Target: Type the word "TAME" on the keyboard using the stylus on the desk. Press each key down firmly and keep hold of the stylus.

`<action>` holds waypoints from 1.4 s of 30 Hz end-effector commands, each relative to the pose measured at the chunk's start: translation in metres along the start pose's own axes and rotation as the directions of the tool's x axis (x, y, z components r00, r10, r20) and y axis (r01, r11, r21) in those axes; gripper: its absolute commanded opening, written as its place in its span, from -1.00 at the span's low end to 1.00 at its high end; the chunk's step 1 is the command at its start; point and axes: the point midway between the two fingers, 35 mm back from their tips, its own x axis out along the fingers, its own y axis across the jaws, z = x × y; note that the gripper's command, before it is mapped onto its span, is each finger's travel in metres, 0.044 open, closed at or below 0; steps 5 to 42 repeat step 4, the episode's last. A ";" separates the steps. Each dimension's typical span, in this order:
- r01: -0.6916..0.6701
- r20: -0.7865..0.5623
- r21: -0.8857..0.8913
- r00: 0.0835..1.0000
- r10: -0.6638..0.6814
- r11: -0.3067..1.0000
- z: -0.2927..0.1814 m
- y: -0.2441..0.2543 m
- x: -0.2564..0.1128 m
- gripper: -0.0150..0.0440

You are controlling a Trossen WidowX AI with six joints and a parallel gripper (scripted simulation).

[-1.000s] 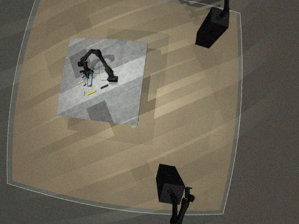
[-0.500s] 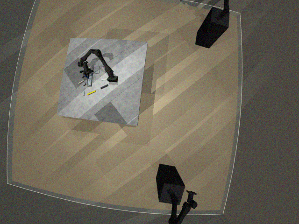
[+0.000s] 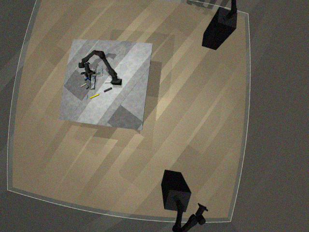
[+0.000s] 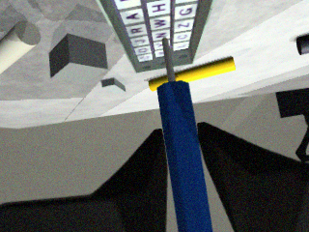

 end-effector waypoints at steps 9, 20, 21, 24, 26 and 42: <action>0.000 0.000 -0.002 1.000 0.000 1.000 0.000 0.000 0.000 -0.22; 0.000 0.000 -0.002 1.000 0.000 1.000 0.000 0.000 0.000 -0.22; 0.000 0.000 -0.002 1.000 0.000 1.000 0.000 0.000 0.000 -0.22; 0.000 0.000 -0.002 1.000 0.000 1.000 0.000 0.000 0.000 -0.22; 0.000 0.000 -0.002 1.000 0.000 1.000 0.000 0.000 0.000 -0.22; 0.000 0.000 -0.002 1.000 0.000 1.000 0.000 0.000 0.000 -0.22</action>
